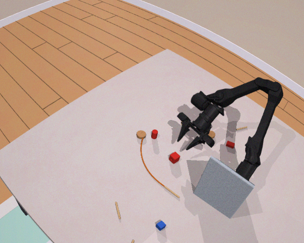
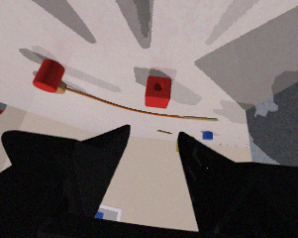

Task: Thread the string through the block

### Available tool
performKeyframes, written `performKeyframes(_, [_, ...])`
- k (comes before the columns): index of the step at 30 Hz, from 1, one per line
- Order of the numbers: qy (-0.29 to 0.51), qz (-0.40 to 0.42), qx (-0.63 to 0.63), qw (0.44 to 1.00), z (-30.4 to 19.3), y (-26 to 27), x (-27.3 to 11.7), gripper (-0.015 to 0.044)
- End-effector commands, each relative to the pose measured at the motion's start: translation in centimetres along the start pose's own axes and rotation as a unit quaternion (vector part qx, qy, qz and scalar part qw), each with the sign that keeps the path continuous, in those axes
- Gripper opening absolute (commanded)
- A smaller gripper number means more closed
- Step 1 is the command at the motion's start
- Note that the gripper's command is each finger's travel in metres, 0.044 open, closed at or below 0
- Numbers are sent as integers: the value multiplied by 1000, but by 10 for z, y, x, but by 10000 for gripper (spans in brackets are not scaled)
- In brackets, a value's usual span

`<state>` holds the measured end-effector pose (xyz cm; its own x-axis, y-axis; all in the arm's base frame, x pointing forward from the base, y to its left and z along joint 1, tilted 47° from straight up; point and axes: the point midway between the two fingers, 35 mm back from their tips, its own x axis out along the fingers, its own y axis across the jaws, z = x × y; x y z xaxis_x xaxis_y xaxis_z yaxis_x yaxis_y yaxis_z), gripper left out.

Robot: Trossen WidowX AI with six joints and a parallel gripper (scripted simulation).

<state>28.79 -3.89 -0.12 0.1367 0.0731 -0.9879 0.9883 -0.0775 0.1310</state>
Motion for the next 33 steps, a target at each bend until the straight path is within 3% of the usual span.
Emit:
performKeyframes(1, [-2,1,2,1000,0,0,-1,244])
performKeyframes(3, [-2,1,2,1000,0,0,-1,244])
performKeyframes(5, [-9,-6,-39,999,-1,-1,2,296])
performKeyframes(10, [-62,-71,-318,943,-4,-5,16,427])
performKeyframes(12, [-76,-103,-428,895,-5,-6,21,440])
performKeyframes(17, [-90,-191,-669,713,-9,-9,30,440])
performKeyframes(22, [-72,-282,-837,463,-14,-8,37,440])
performKeyframes(33, [-7,-392,-916,84,-26,-3,42,440])
